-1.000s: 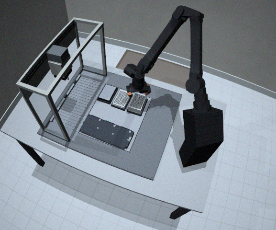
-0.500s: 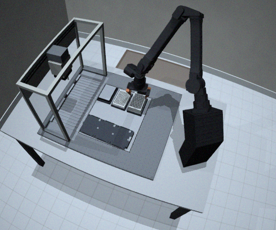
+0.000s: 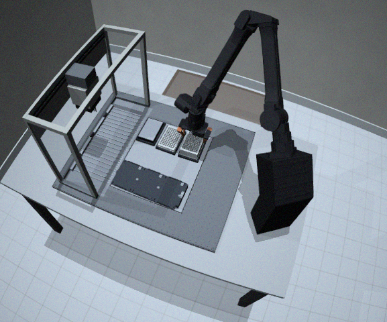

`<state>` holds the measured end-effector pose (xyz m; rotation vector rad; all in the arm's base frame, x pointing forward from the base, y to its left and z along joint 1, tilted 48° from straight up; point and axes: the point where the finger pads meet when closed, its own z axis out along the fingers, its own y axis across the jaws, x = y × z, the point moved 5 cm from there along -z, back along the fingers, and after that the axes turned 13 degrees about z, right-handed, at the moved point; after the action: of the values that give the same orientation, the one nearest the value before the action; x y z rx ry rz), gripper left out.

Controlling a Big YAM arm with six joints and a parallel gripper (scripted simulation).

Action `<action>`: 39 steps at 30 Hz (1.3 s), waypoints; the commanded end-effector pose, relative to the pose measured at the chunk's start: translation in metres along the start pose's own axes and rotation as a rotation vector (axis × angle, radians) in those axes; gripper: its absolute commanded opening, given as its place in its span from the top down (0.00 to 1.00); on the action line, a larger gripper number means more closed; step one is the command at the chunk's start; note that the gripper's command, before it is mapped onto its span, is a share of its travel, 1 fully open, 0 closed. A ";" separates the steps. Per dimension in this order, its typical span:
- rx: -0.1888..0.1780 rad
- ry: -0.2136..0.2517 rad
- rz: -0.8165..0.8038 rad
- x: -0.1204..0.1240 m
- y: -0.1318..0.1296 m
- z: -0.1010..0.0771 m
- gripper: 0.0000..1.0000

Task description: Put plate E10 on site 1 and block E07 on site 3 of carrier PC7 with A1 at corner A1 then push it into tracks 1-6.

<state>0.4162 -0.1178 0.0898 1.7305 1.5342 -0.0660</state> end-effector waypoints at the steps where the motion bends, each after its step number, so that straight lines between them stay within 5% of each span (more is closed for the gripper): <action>1: -0.013 -0.005 0.001 -0.003 0.007 0.008 0.00; 39: -0.010 -0.004 -0.001 -0.002 0.005 0.039 0.00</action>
<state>0.4330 -0.1354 0.0704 1.7225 1.5327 -0.0571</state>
